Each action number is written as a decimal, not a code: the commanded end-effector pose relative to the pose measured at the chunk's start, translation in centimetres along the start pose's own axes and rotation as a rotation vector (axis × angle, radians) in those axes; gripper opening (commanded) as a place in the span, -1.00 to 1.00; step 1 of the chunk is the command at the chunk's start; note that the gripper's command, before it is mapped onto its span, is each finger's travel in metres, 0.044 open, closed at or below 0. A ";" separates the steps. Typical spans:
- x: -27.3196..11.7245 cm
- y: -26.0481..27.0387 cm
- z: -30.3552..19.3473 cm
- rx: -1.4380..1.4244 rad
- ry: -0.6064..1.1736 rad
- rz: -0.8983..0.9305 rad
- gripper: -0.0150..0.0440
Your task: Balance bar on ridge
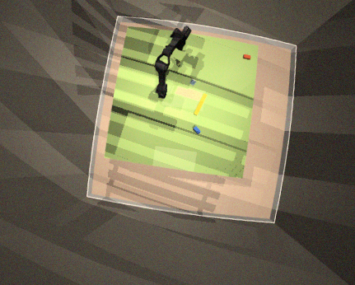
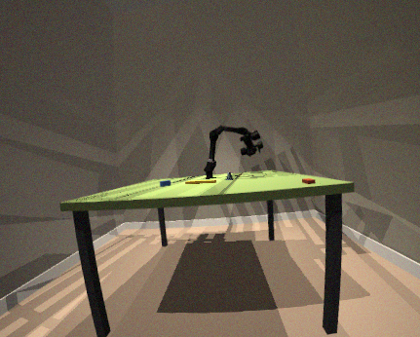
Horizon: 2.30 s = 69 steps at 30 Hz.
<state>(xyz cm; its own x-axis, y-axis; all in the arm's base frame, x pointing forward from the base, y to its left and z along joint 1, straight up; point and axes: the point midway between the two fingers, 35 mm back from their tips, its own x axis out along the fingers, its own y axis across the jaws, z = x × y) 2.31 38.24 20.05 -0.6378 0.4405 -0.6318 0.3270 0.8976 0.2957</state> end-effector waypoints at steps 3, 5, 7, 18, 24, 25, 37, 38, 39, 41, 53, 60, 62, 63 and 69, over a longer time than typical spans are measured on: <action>-0.5 -0.1 0.7 0.002 -0.003 0.009 0.60; -1.1 -0.2 1.5 0.002 -0.009 0.021 0.58; -1.6 -0.3 2.3 -0.009 -0.019 0.032 0.58; -5.4 0.2 7.2 -0.173 -0.165 0.081 0.58; -7.8 0.0 10.2 -0.276 -0.258 0.086 0.58; -8.1 -0.1 10.6 -0.294 -0.273 0.085 0.58; -12.8 -1.5 15.9 -0.492 -0.439 0.032 0.58; -13.2 -1.7 16.3 -0.507 -0.451 0.025 0.58; -13.6 -1.9 16.7 -0.523 -0.464 0.017 0.58; -14.4 -2.3 17.6 -0.553 -0.488 0.001 0.58; -19.3 -5.5 22.0 -0.722 -0.615 -0.130 0.58; -22.2 -8.2 24.2 -0.796 -0.673 -0.232 0.58; -22.9 -8.8 24.7 -0.825 -0.680 -0.261 0.58; -23.2 -9.2 24.9 -0.839 -0.683 -0.277 0.58; -25.1 -11.3 26.3 -0.924 -0.693 -0.371 0.58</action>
<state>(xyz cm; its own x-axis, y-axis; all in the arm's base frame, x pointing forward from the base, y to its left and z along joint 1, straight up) 32.36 17.69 13.90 0.0035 0.3266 -0.9452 -0.5612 0.7830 0.2684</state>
